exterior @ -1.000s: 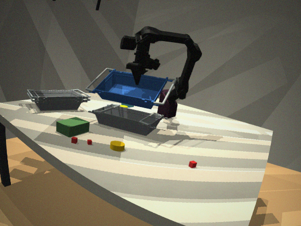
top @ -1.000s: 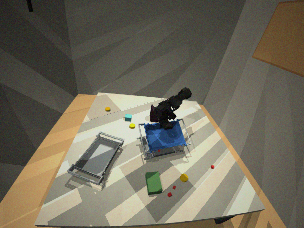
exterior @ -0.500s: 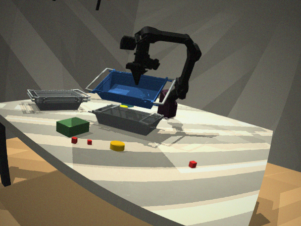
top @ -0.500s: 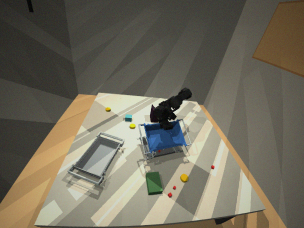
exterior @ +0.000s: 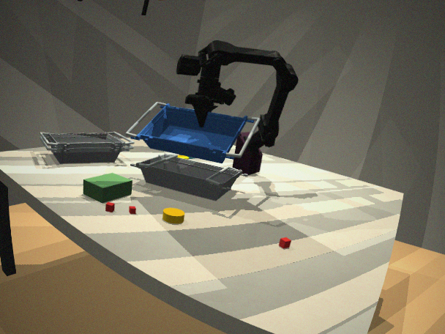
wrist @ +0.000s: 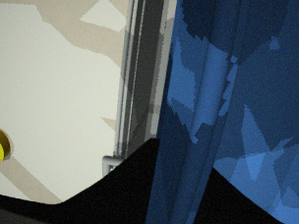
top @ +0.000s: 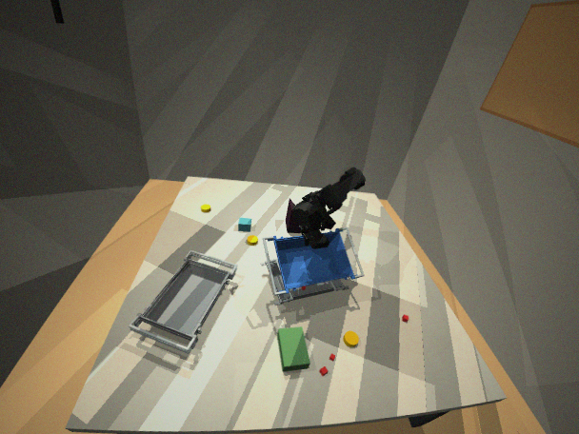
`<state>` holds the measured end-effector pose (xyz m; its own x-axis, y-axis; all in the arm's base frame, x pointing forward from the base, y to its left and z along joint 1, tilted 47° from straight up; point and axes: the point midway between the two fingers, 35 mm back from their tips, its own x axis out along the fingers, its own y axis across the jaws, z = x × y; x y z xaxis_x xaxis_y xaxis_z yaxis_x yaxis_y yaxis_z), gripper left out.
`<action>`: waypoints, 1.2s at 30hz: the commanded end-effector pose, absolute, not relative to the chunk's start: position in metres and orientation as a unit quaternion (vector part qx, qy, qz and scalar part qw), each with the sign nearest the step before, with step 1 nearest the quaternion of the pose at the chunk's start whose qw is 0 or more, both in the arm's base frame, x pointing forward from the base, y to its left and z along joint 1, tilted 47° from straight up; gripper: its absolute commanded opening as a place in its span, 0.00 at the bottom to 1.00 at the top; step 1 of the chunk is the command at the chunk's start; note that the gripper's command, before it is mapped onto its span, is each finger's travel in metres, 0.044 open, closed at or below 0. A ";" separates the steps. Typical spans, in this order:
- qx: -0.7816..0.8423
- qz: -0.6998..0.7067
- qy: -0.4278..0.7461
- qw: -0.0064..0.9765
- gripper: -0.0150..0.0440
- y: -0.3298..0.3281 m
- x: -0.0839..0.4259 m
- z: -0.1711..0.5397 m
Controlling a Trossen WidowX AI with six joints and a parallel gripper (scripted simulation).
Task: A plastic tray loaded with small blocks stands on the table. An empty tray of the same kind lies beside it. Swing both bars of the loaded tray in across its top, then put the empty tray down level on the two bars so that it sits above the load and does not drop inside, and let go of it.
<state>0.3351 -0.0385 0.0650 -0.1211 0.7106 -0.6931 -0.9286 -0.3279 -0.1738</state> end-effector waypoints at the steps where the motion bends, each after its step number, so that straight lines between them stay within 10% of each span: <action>1: -0.357 0.727 0.151 0.567 0.25 -0.037 0.337 0.063; 36: -0.357 0.727 0.151 0.567 0.25 -0.011 0.324 0.033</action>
